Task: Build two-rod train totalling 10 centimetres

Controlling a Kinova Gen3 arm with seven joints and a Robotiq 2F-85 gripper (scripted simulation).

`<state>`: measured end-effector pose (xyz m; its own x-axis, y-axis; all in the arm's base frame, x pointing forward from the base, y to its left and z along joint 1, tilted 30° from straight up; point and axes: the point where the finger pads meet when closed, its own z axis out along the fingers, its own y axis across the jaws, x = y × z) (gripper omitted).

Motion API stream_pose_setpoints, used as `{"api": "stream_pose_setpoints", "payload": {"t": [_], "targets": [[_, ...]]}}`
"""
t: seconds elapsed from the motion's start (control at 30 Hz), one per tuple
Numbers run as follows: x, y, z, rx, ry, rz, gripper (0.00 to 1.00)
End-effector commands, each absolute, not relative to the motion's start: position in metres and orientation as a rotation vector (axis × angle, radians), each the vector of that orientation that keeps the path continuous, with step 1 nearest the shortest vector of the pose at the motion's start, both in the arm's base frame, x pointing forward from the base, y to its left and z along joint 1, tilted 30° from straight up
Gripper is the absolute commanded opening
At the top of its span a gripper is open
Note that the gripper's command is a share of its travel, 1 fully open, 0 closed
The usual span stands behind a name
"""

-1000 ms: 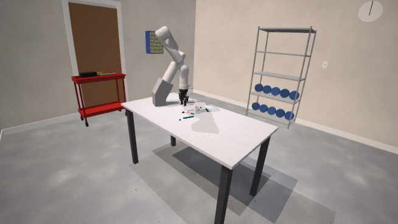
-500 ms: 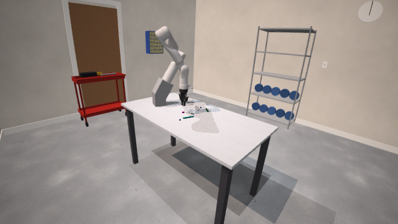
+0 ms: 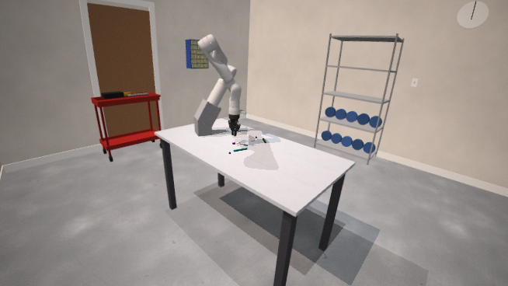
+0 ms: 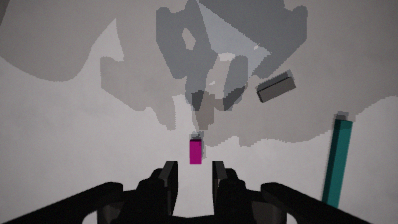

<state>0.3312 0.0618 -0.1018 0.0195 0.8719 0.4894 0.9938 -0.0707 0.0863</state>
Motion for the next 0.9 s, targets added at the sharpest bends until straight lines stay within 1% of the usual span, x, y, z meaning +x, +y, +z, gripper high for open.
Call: {"api": "stream_pose_setpoints", "payload": {"t": [0.0,0.87], "targets": [[0.331,0.065,-0.104,-2.015,-1.922,-0.618,0.24],[0.334,0.081,-0.133,-2.015,-1.922,-0.618,0.24]]}}
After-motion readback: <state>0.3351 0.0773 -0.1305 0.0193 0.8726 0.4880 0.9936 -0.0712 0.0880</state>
